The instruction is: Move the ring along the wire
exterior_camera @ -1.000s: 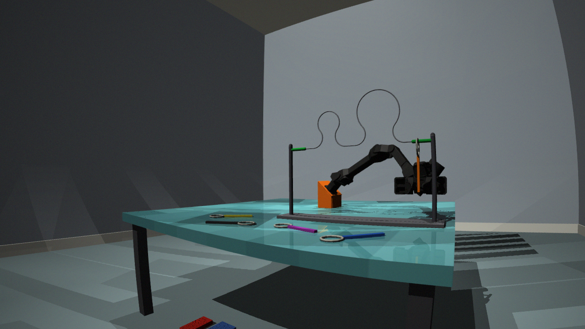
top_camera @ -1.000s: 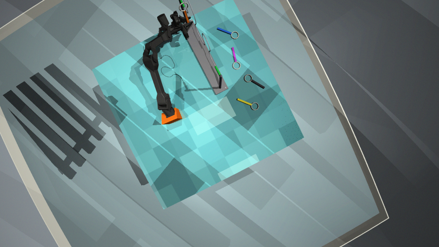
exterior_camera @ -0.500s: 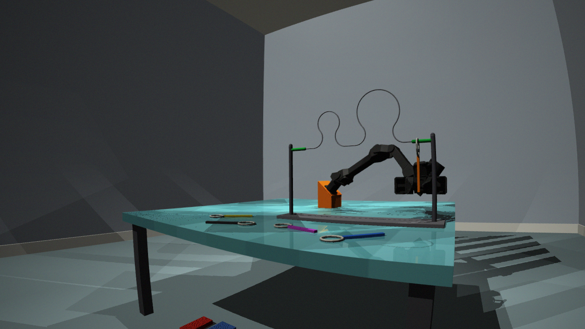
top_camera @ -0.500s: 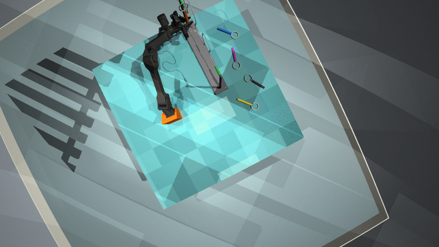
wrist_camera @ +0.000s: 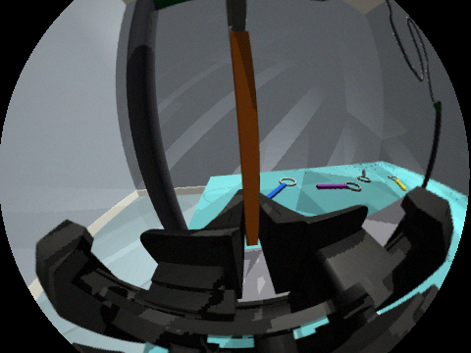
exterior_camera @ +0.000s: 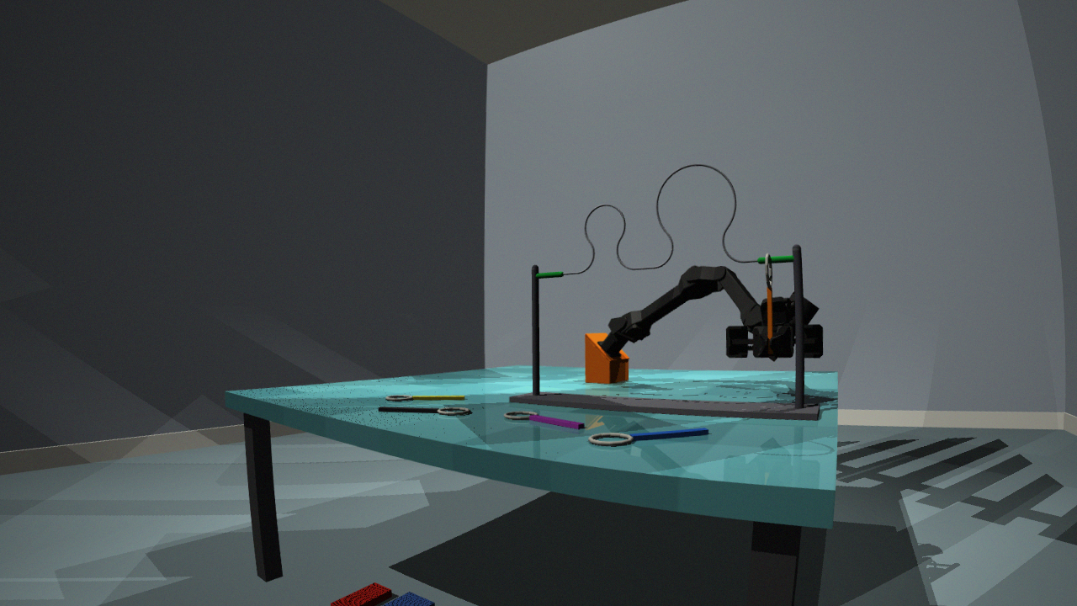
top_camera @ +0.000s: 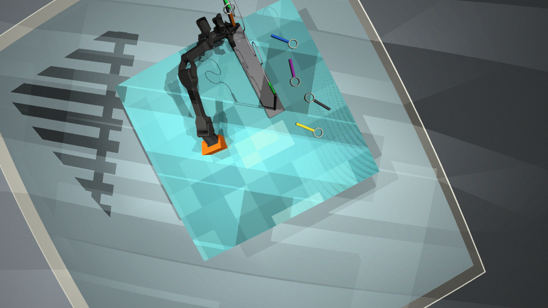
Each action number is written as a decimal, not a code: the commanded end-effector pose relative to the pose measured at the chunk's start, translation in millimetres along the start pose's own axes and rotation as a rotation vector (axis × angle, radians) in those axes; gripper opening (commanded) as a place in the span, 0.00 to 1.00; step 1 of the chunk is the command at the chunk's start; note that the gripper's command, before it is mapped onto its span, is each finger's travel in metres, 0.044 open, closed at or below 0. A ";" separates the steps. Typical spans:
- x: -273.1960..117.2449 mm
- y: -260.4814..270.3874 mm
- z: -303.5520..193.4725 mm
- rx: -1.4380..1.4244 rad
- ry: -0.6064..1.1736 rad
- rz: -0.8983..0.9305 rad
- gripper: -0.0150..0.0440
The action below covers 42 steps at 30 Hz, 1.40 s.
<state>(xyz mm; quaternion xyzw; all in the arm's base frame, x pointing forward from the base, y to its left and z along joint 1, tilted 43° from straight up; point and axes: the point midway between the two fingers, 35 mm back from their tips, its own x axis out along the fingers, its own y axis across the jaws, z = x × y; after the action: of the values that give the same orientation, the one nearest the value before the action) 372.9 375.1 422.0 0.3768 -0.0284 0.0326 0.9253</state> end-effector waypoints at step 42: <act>0.2 -1.1 19.6 0.003 -0.001 0.000 0.00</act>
<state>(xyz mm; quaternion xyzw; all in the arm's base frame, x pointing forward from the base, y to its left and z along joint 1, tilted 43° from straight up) 372.6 360.4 435.4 0.3768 -0.0297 0.0315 0.9253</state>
